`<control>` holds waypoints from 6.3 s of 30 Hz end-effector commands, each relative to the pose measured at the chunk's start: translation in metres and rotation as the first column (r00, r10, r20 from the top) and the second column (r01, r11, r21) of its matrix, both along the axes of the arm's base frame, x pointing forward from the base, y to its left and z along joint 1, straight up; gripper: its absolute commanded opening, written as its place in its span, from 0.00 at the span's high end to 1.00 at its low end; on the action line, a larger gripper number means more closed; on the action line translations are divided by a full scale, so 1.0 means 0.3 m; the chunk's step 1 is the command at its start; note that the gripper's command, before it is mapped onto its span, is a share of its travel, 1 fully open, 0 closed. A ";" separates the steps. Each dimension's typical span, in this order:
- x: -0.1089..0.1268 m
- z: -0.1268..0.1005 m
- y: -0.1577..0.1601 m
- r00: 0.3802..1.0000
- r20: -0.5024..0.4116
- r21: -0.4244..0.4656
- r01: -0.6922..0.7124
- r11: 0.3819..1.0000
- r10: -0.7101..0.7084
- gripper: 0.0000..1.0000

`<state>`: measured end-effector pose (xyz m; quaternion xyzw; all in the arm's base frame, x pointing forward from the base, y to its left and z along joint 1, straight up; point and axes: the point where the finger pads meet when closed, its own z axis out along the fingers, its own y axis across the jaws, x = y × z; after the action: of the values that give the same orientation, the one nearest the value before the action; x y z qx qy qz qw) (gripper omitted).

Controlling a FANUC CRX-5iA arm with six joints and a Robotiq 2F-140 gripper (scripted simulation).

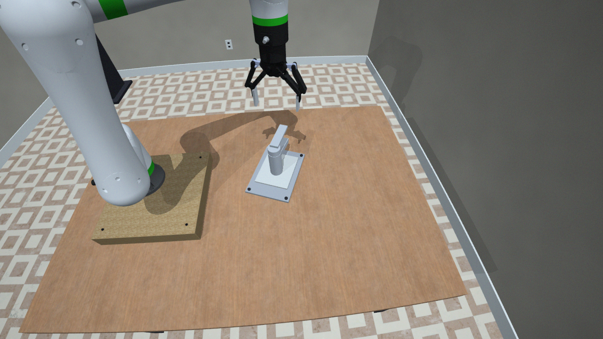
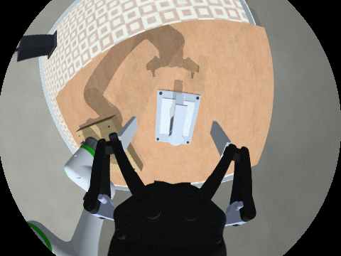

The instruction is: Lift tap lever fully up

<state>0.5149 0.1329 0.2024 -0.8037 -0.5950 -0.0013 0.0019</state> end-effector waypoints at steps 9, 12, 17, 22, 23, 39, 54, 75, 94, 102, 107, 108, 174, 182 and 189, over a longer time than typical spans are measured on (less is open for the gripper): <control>0.039 -0.003 -0.054 0.997 -0.001 0.001 0.074 0.997 -0.074 1.00; 0.039 -0.003 -0.054 0.997 -0.001 0.001 0.074 0.997 -0.074 1.00; 0.039 -0.003 -0.054 0.997 -0.001 0.001 0.074 0.997 -0.074 1.00; 0.039 -0.003 -0.054 0.997 -0.001 0.001 0.074 0.997 -0.074 1.00; 0.039 -0.003 -0.054 0.997 -0.001 0.001 0.074 0.997 -0.074 1.00; 0.039 -0.003 -0.054 0.997 -0.001 0.001 0.074 0.997 -0.074 1.00; 0.039 -0.003 -0.054 0.997 -0.001 0.001 0.074 0.997 -0.074 0.59; 0.039 -0.003 -0.054 0.997 -0.001 0.001 0.074 0.997 -0.074 0.59; 0.039 -0.013 -0.054 0.997 -0.001 0.001 0.074 0.997 -0.074 0.59; 0.039 -0.032 -0.054 0.997 -0.001 0.001 0.074 0.997 -0.074 0.59; 0.039 -0.054 -0.054 0.997 -0.001 0.001 0.074 0.997 -0.074 0.59; 0.039 -0.059 -0.054 0.997 -0.001 0.001 0.074 0.997 -0.074 0.59; 0.039 -0.188 -0.053 0.997 -0.001 0.001 0.074 0.997 -0.074 0.59; 0.039 -0.188 -0.053 0.997 -0.001 0.001 0.074 0.997 -0.074 0.59; 0.039 -0.188 -0.053 0.997 -0.001 0.001 0.074 0.997 -0.074 0.59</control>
<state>0.5265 0.1170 0.1458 -0.8252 -0.5648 -0.0011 0.0024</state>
